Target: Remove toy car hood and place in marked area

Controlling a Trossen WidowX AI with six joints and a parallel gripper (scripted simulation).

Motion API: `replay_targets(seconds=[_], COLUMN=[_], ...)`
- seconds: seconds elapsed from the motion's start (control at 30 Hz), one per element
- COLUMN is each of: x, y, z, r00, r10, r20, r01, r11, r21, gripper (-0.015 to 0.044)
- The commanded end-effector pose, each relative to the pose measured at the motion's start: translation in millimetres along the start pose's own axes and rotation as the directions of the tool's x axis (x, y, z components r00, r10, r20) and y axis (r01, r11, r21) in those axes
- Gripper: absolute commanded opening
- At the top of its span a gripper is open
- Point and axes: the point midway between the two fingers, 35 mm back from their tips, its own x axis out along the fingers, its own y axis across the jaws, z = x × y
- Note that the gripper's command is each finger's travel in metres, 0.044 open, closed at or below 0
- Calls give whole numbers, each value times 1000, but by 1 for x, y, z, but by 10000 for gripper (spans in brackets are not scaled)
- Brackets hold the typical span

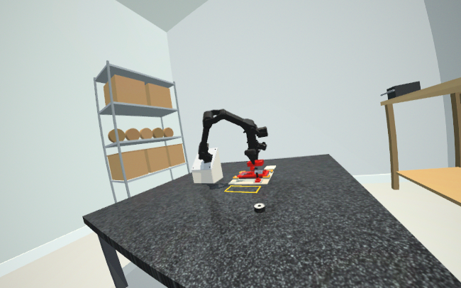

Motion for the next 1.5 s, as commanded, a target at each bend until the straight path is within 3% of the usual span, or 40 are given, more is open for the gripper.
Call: replay_targets(seconds=[0.0, 1.03, 1.47], x=[-2, -6, 1], y=[-17, -161, -163], z=[0, -46, -47], r00=[1000, 1000, 1000], r10=[-1, -11, -11], r20=[6, -3, -3], r01=[1, 11, 11], r11=[1000, 1000, 1000], r21=[-3, 5, 5], gripper=[0, 0, 0])
